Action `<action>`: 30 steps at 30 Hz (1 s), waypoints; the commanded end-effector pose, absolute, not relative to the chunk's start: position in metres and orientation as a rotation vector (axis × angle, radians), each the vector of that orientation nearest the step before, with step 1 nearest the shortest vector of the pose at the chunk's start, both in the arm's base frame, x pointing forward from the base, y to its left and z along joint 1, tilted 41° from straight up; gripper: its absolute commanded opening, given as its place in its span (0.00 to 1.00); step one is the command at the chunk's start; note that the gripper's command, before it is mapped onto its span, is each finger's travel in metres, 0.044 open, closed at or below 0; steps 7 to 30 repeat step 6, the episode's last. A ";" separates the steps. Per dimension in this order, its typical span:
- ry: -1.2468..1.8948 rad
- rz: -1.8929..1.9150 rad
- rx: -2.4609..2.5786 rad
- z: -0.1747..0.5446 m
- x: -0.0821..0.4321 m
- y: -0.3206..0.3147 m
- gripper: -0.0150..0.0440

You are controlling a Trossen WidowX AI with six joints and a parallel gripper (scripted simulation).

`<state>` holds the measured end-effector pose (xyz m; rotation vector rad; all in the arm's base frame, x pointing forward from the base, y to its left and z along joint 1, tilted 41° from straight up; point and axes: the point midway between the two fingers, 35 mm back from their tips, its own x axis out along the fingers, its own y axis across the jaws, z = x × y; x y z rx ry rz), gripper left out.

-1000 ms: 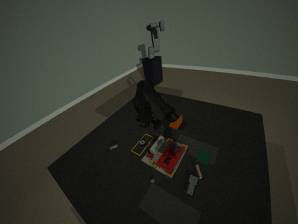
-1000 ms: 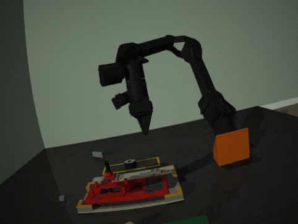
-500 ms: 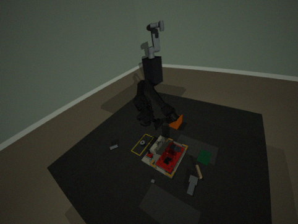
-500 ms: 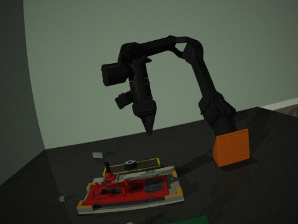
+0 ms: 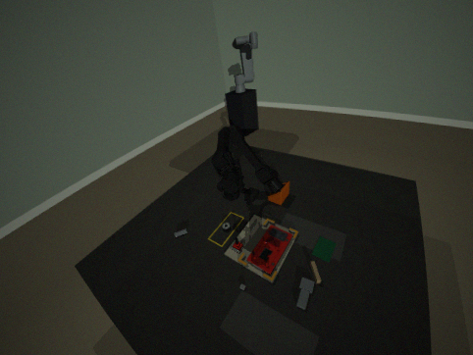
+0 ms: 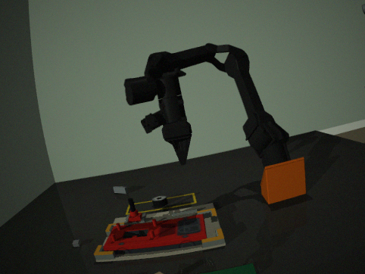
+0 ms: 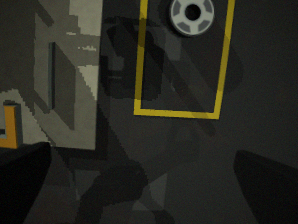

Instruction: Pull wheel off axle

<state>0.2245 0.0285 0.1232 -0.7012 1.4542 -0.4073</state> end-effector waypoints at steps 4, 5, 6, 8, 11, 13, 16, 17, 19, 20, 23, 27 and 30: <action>1.458 -0.406 -0.695 0.123 0.223 0.029 1.00; 1.458 -0.406 -0.695 0.123 0.223 0.029 1.00; 1.458 -0.406 -0.695 0.123 0.223 0.029 1.00; 1.458 -0.406 -0.695 0.123 0.223 0.029 1.00; 1.458 -0.406 -0.695 0.123 0.223 0.029 1.00; 1.458 -0.406 -0.695 0.123 0.223 0.029 1.00; 1.458 -0.406 -0.695 0.123 0.223 0.029 1.00; 1.458 -0.406 -0.695 0.123 0.223 0.029 1.00; 1.458 -0.406 -0.695 0.123 0.223 0.029 1.00; 1.458 -0.406 -0.695 0.123 0.223 0.029 1.00; 1.458 -0.406 -0.695 0.123 0.223 0.029 1.00; 1.458 -0.406 -0.695 0.123 0.223 0.029 1.00; 1.458 -0.406 -0.695 0.123 0.223 0.029 1.00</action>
